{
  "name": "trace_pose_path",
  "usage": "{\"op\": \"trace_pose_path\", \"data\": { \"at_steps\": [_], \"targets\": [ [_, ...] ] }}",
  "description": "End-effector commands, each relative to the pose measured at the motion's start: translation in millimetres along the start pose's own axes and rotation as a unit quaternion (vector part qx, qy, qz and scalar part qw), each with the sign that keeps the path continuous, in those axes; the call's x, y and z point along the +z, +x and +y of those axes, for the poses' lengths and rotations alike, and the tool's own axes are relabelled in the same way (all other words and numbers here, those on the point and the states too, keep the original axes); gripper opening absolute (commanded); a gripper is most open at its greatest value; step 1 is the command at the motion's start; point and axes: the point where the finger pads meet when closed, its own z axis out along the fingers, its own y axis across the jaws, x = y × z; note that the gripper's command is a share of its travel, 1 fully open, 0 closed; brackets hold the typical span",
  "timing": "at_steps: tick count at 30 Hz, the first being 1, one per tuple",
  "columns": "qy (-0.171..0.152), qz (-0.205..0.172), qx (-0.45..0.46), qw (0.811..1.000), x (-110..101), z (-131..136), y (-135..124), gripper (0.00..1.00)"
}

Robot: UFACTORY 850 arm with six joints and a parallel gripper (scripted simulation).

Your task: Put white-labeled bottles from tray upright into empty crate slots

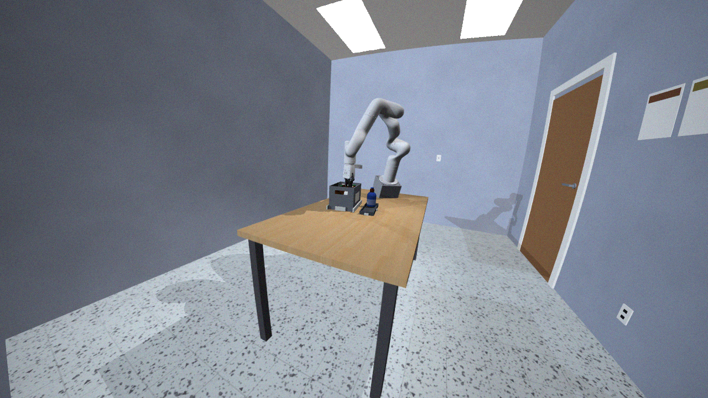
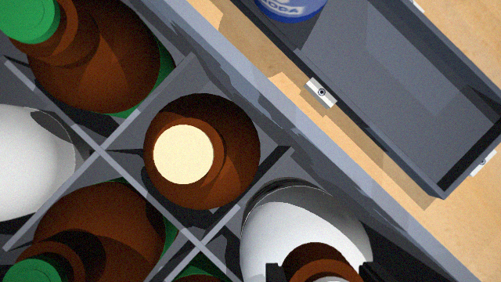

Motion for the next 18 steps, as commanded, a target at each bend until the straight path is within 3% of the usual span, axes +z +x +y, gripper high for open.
{"op": "trace_pose_path", "data": {
  "at_steps": [1,18],
  "targets": [
    [0.000,-0.001,0.000,1.000,-0.3,0.5,-1.2,0.00],
    [0.000,-0.001,0.000,1.000,2.3,0.5,-1.2,0.00]
  ]
}}
